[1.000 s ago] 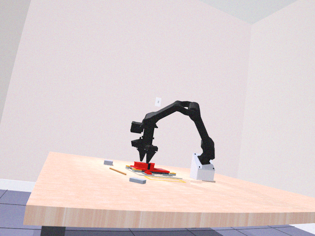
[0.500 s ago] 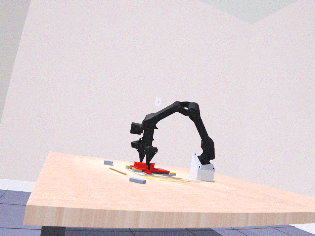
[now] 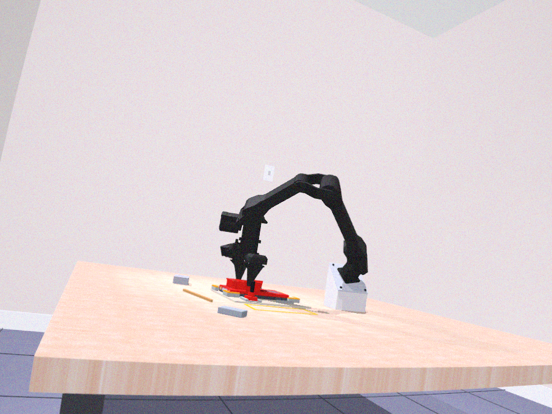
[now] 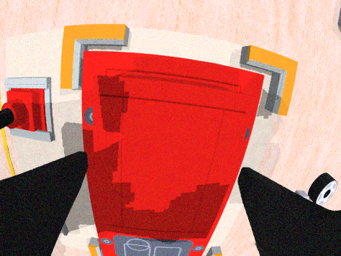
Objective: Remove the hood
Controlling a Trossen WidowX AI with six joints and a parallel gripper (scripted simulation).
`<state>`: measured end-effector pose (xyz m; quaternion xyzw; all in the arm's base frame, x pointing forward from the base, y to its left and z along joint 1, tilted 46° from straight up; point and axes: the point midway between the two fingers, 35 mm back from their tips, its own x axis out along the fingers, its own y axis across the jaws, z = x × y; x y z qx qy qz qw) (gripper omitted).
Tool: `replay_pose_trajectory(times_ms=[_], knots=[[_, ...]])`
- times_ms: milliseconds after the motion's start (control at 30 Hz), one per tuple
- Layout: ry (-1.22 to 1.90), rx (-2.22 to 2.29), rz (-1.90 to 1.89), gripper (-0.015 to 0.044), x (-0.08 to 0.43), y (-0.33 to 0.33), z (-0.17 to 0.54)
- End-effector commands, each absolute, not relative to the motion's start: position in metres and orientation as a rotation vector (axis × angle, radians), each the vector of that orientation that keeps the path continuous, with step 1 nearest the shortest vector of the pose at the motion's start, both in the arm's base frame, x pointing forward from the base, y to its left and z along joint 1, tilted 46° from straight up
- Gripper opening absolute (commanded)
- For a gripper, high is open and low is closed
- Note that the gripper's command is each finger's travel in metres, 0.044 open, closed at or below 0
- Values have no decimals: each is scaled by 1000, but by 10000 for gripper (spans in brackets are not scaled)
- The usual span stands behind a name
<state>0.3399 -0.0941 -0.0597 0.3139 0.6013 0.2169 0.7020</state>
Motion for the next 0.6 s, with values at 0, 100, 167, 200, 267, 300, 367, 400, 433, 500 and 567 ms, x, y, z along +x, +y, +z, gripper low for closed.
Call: replay_pose_trajectory(times_ms=[0, 100, 167, 200, 267, 300, 367, 400, 433, 500, 567], knots=[[1340, 707, 484, 440, 339, -91, -62], [1340, 707, 484, 440, 339, -90, -63], [1340, 707, 484, 440, 340, -90, -63], [1340, 707, 484, 440, 340, -89, -64], [1338, 699, 483, 414, 341, -91, -62], [1338, 699, 483, 387, 341, -91, -62], [1338, 699, 483, 335, 341, -91, -62], [1338, 699, 483, 328, 341, -91, -62], [1338, 699, 483, 322, 341, -91, -62], [1338, 699, 483, 308, 341, -91, -62], [1338, 699, 483, 295, 341, -91, -62]])
